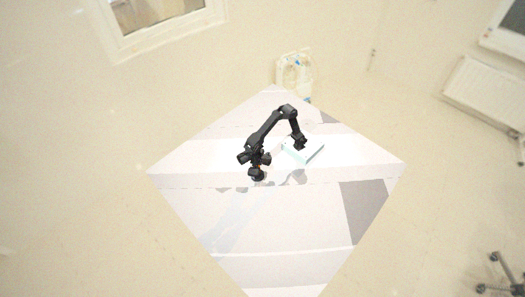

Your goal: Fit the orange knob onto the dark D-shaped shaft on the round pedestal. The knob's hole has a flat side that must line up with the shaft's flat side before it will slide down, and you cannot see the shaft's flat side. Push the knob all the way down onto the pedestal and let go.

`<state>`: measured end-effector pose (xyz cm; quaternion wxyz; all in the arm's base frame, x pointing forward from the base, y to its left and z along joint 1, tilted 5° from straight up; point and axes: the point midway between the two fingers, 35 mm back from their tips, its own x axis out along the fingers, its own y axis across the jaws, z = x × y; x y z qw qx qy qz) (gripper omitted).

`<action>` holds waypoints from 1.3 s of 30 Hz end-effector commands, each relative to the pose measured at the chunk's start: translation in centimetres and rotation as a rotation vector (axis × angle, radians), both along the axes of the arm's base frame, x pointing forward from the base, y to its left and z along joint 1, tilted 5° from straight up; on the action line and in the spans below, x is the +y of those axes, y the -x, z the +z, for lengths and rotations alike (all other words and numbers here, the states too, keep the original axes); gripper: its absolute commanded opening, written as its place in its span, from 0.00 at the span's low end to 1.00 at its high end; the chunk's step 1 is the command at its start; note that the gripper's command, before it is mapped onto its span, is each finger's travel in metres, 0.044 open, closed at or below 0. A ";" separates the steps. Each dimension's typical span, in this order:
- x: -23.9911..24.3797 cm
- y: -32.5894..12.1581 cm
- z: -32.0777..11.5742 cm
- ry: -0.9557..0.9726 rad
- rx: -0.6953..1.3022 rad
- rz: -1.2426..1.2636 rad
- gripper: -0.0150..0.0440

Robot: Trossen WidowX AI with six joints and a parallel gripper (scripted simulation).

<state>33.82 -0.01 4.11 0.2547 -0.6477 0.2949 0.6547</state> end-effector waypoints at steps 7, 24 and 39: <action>0.0 0.0 -0.3 0.002 0.000 0.013 0.25; -0.1 0.0 -0.4 0.000 0.002 0.065 0.25; -0.1 0.0 -0.5 0.000 0.002 0.061 0.25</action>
